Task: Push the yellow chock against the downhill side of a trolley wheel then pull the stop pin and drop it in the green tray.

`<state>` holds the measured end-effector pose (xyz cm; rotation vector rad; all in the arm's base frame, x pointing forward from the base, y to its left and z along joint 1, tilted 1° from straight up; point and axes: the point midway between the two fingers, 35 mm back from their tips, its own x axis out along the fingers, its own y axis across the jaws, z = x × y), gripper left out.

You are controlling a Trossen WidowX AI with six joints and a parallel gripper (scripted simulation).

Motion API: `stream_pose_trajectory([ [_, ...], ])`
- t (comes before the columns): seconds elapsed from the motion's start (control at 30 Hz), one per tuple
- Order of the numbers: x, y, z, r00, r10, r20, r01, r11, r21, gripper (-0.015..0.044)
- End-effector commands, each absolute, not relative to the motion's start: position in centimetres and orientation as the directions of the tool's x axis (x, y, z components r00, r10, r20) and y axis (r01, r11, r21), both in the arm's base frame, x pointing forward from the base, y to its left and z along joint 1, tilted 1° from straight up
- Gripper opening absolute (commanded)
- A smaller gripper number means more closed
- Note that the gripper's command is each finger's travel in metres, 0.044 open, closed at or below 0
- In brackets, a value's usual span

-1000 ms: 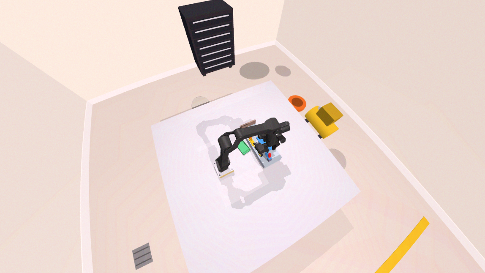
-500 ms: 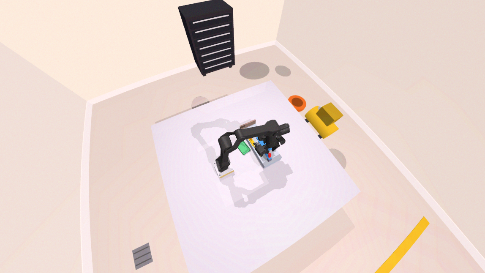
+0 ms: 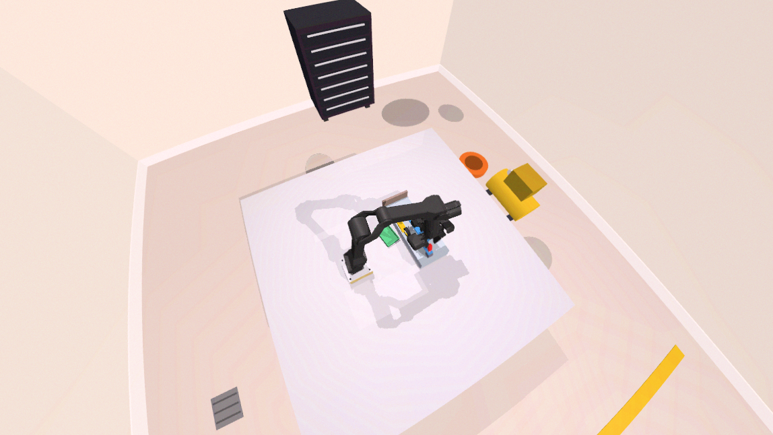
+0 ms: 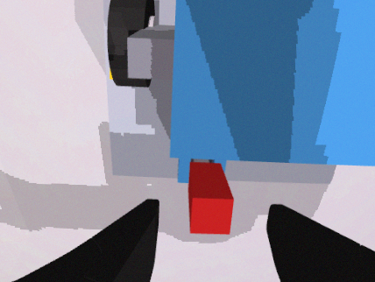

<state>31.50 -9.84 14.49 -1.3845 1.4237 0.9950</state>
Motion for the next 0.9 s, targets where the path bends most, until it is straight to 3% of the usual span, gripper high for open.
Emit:
stream_pose_trajectory([
  [0.0, 31.5, -10.0, 13.9, 0.014, -0.287, -0.958, -0.998, 0.052, -0.031, 0.019],
  [0.77, 31.5, -11.0, 10.7, 0.014, -0.288, -0.958, -0.998, 0.052, -0.031, 0.019],
  [0.87, 31.5, -10.8, 11.1, 0.016, -0.287, -0.958, -0.998, 0.053, -0.033, 0.0111],
])
